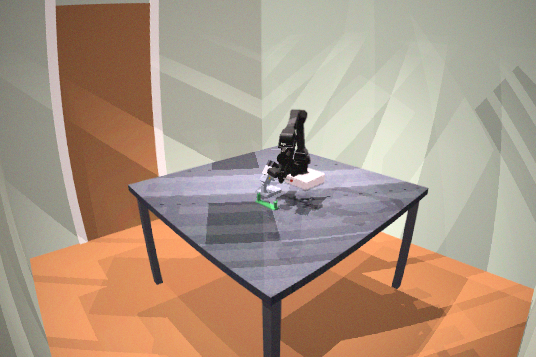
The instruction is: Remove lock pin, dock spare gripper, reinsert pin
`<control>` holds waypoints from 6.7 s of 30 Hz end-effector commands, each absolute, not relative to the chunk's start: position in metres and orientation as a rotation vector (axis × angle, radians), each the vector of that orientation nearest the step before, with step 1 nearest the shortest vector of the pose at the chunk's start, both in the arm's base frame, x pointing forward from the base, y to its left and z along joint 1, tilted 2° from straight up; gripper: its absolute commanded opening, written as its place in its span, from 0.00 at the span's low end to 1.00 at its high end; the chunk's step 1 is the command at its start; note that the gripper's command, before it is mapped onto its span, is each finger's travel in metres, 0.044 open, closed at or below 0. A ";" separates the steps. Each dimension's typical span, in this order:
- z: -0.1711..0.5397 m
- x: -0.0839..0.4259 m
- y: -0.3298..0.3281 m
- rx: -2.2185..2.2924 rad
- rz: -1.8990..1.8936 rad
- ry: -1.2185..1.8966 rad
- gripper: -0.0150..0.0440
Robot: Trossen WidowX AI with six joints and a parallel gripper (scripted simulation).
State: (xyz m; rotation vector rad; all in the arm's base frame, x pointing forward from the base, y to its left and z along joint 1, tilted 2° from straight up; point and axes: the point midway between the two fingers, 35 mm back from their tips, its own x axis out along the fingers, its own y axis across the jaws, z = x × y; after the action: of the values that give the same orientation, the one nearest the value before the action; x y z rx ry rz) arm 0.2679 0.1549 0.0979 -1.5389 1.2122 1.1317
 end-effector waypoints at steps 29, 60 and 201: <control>0.053 0.268 0.144 -1.539 1.126 1.208 0.25; 0.053 0.270 0.129 -1.541 1.118 1.199 0.25; 0.126 0.260 0.144 -1.549 1.122 1.174 0.95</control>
State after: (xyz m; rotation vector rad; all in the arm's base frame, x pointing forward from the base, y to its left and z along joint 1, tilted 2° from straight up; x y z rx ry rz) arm 0.2603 0.1441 0.1276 -1.5467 1.1714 1.1176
